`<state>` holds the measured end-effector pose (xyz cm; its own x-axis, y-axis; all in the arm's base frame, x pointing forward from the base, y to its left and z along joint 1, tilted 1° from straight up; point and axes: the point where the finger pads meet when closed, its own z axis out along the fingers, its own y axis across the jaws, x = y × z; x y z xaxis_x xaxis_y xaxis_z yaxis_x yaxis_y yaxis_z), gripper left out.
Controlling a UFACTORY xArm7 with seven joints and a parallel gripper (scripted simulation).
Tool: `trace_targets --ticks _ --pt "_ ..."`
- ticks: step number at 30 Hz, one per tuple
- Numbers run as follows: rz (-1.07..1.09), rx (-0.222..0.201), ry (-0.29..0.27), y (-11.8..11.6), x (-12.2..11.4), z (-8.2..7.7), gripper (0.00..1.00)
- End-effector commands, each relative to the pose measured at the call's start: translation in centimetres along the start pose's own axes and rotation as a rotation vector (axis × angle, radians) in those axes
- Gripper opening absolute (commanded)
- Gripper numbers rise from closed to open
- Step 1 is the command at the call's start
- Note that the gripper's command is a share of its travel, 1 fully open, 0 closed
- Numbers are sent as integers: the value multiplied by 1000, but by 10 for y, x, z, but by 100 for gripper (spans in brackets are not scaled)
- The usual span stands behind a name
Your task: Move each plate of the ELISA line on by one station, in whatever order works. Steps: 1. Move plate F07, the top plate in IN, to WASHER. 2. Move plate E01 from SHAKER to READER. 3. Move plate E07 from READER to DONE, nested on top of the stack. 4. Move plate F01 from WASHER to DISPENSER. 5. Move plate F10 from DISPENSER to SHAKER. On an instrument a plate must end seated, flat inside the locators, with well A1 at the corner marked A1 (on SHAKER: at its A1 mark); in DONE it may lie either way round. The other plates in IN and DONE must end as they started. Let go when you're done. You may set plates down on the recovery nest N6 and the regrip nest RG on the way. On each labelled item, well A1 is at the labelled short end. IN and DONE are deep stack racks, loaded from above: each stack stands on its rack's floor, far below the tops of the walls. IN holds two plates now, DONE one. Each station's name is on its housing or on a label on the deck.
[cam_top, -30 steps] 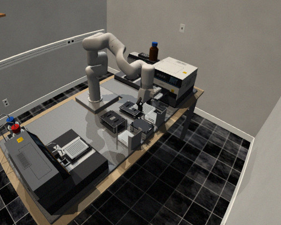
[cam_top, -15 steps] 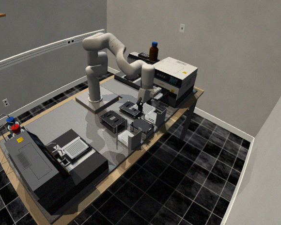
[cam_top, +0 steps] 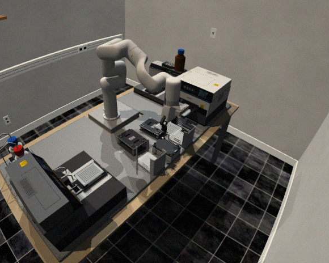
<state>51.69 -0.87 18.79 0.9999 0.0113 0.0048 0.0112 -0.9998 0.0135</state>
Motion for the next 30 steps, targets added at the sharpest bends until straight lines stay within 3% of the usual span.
trace_targets --ticks 1,30 --pt "0 0 4 0 1 4 0" --pt "0 0 4 0 1 37 0"
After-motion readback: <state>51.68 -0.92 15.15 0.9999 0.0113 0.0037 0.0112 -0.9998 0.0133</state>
